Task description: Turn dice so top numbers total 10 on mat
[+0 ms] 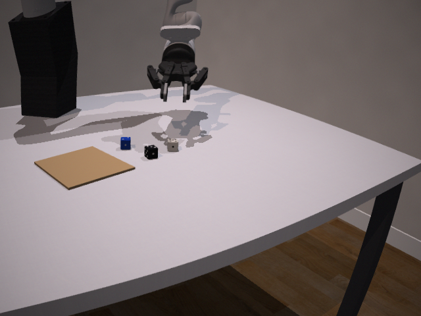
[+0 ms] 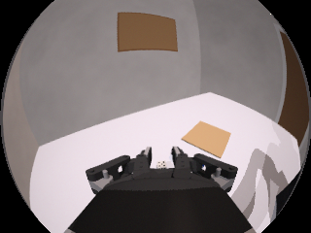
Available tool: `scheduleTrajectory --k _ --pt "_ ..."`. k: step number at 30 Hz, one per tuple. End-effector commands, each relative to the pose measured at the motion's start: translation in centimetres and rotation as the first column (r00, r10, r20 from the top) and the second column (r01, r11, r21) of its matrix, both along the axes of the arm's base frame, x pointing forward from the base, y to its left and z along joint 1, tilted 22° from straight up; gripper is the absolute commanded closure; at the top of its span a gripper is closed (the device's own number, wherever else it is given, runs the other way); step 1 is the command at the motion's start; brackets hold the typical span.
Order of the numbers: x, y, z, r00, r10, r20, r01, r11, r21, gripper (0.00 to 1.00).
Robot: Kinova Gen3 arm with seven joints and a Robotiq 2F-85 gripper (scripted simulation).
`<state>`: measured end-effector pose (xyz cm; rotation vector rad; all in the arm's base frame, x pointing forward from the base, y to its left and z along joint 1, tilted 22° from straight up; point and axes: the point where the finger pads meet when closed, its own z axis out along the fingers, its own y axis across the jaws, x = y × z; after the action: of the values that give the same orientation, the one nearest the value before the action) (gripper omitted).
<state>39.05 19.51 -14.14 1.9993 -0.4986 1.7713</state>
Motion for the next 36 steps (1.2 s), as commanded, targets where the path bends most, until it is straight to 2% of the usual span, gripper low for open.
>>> scheduleTrajectory --k 1,13,16,22,28,30,36 --pt "-0.1 0.3 0.0 1.0 0.005 -0.013 -0.005 1.0 0.0 0.65" --pt "0.1 0.2 0.3 0.998 0.002 -0.067 0.0 0.999 0.033 0.65" --pt "0.2 0.2 0.5 0.995 0.0 -0.104 0.006 0.998 0.056 0.65" --pt "0.6 0.0 1.2 0.978 0.0 -0.209 0.025 0.993 0.119 0.65" --pt "1.1 -0.3 2.1 0.937 0.012 -0.349 0.063 0.978 0.201 0.65" --pt "1.1 -0.3 2.1 0.937 0.012 -0.349 0.063 0.978 0.201 0.65" --pt "1.7 -0.5 3.3 0.851 0.054 -0.522 0.128 0.943 0.307 0.65"
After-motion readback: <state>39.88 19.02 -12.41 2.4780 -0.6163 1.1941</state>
